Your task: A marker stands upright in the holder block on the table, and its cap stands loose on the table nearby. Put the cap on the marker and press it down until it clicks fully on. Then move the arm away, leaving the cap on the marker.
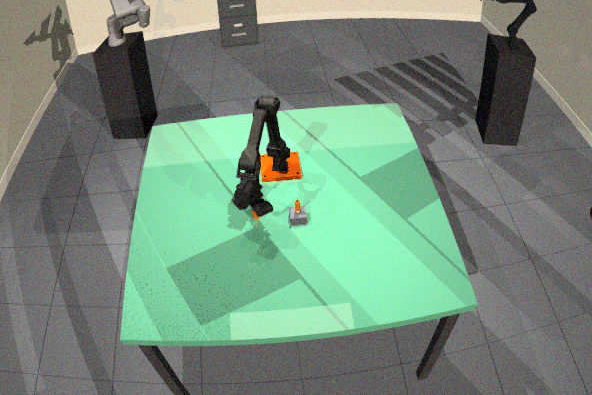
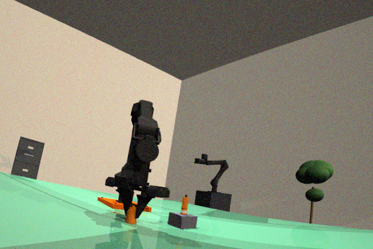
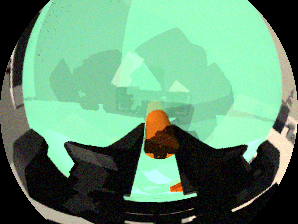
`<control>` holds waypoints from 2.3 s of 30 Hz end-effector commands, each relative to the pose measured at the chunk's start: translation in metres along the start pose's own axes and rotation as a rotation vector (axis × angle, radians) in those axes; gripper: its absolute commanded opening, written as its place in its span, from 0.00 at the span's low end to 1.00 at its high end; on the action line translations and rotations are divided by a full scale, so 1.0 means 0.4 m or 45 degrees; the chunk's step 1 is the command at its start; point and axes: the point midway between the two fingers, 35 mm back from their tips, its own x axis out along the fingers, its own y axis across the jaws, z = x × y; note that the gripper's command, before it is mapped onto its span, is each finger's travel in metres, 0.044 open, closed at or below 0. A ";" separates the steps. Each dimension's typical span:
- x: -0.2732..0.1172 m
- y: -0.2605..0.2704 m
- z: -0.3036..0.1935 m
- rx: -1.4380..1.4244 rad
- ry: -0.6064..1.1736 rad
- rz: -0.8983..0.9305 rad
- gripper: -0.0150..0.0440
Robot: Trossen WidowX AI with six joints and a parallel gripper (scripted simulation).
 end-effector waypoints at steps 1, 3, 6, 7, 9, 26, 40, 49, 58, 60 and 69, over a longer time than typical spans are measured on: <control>0.002 -0.002 0.000 -0.002 -0.002 -0.003 0.45; 0.002 0.000 0.000 -0.002 -0.002 -0.003 0.42; 0.001 0.000 0.000 -0.002 -0.002 -0.003 0.36; -0.002 0.000 0.000 -0.002 -0.002 -0.003 0.31; -0.015 0.001 0.001 -0.002 -0.002 -0.003 0.25; -0.132 0.001 0.001 -0.002 -0.002 -0.003 0.25; -0.176 0.058 -0.040 -0.002 0.000 0.001 0.25; -0.204 0.115 -0.089 -0.002 0.002 0.004 0.25; -0.232 0.165 -0.145 -0.002 0.005 0.007 0.25; -0.238 0.176 -0.158 -0.002 0.006 0.008 0.25; -0.266 0.219 -0.221 -0.002 0.010 0.010 0.25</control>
